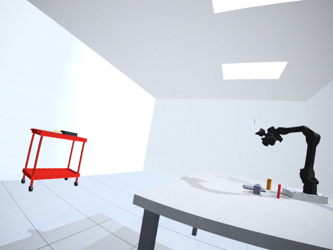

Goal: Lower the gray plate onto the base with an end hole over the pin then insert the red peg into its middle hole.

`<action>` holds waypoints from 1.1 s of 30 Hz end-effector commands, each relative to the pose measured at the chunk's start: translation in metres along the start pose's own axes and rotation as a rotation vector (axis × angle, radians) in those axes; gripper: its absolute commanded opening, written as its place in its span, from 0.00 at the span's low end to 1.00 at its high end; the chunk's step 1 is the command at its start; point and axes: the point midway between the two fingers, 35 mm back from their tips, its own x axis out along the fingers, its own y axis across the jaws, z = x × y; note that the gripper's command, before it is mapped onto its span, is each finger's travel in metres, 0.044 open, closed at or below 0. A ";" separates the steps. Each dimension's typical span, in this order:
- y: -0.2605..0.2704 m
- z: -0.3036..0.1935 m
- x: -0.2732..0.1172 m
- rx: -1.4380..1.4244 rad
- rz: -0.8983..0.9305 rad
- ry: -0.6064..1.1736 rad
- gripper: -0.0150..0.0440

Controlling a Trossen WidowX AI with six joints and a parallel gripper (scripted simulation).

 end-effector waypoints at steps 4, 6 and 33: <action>-0.006 0.009 0.017 -0.109 -0.040 -0.037 1.00; -0.016 0.020 0.039 -0.262 -0.110 -0.081 1.00; -0.211 0.067 0.168 -2.085 -1.327 0.619 1.00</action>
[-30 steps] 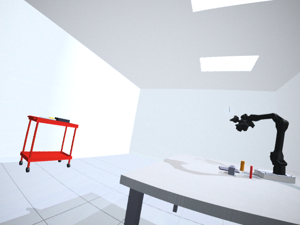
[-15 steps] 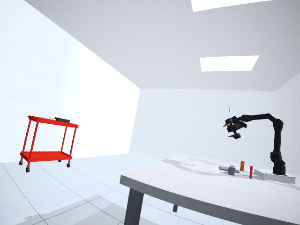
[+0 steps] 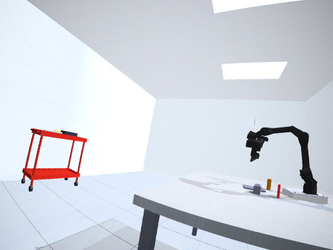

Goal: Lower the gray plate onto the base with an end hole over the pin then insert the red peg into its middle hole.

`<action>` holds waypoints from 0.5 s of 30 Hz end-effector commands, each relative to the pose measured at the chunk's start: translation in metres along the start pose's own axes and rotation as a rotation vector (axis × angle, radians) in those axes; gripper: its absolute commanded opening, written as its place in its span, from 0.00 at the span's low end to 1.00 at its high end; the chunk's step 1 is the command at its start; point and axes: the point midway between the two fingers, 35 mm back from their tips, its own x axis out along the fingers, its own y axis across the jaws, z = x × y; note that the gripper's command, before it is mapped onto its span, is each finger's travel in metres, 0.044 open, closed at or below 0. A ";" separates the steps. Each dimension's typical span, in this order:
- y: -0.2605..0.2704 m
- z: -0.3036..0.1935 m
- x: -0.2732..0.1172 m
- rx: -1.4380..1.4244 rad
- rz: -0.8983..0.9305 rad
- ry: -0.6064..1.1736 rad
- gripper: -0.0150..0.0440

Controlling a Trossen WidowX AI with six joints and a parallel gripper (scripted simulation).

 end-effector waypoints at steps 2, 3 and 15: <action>0.024 -0.045 0.055 -0.897 -0.181 0.364 1.00; 0.027 -0.050 0.059 -0.984 -0.188 0.405 1.00; 0.043 -0.080 0.078 -1.514 -0.195 0.670 1.00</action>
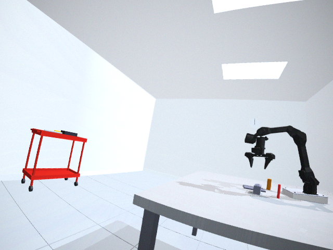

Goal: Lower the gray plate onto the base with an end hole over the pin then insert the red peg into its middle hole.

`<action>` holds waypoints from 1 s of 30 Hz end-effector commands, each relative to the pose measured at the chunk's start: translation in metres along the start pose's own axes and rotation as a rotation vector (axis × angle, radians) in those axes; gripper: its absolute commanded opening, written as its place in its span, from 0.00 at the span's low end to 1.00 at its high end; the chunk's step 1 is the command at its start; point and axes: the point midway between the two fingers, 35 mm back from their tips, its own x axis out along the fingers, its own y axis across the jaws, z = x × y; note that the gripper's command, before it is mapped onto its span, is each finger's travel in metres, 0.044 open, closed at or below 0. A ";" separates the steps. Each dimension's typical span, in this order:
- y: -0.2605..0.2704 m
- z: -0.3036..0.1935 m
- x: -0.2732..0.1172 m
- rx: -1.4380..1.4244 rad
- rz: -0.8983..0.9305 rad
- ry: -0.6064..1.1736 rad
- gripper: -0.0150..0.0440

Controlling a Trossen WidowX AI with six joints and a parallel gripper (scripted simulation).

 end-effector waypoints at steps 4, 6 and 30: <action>0.019 0.009 0.010 -0.394 -0.012 0.154 1.00; 0.019 0.009 0.010 -0.394 -0.012 0.154 1.00; 0.014 -0.002 0.090 -0.394 -0.012 0.154 1.00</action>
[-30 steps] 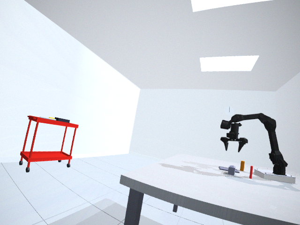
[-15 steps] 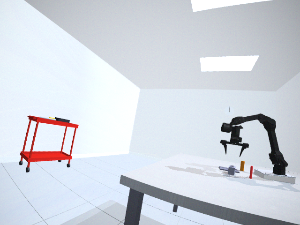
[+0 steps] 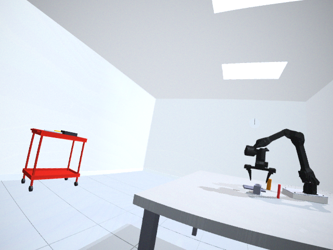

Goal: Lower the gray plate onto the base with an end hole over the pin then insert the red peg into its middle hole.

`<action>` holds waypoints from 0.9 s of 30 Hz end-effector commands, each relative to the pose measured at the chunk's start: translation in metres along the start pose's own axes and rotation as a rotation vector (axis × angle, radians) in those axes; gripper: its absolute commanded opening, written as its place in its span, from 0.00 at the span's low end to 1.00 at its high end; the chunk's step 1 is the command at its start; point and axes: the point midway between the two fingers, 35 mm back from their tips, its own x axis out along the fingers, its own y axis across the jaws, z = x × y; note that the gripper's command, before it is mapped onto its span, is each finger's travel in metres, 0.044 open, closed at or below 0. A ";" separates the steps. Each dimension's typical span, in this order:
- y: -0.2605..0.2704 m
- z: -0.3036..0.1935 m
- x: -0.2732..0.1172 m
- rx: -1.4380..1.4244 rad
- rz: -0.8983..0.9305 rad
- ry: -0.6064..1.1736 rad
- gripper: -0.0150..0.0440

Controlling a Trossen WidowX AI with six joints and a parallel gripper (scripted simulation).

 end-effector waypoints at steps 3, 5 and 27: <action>0.000 -0.001 0.010 -0.003 0.004 0.007 1.00; 0.000 -0.001 0.013 -0.003 0.004 0.007 1.00; 0.000 -0.001 0.048 -0.003 0.004 0.007 1.00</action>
